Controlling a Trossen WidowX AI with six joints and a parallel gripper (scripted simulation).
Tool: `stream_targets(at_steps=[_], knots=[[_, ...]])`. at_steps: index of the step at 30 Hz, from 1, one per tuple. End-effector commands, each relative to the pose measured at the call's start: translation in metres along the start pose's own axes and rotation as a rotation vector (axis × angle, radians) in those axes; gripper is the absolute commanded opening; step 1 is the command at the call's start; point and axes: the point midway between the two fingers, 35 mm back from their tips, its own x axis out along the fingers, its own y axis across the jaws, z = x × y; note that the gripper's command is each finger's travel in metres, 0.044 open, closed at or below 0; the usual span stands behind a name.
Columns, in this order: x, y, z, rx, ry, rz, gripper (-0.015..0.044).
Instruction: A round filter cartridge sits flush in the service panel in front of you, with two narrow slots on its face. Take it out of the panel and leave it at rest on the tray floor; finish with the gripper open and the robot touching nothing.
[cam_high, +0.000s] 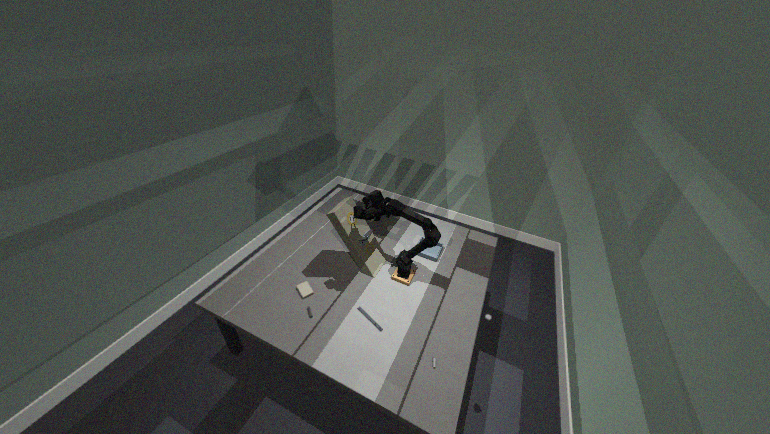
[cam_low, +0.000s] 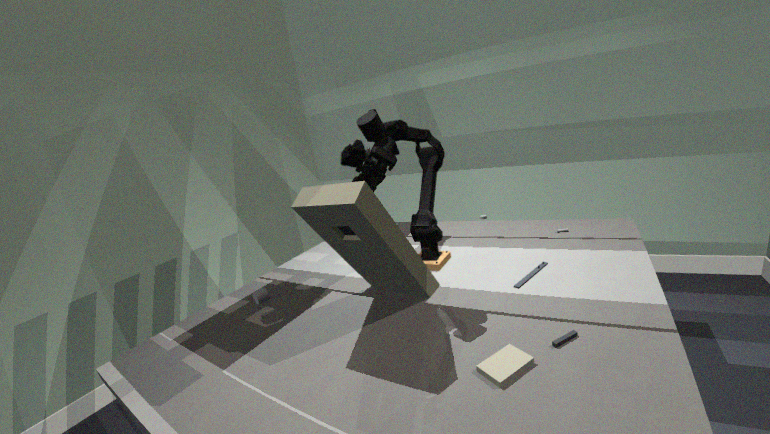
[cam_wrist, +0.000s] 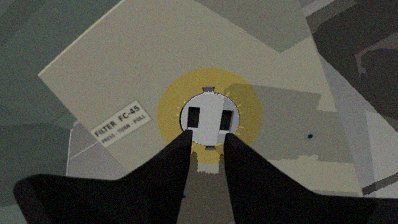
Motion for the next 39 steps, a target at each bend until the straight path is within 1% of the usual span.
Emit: stream_targets(at_steps=[1,13,39], knots=[[0.010,-0.002,-0.003,0.004,0.011,-0.003,0.0095],[0.028,-0.002,-0.004,0.004,0.010,-0.002,0.0095],[0.028,-0.004,-0.006,0.004,0.010,-0.002,0.0095]])
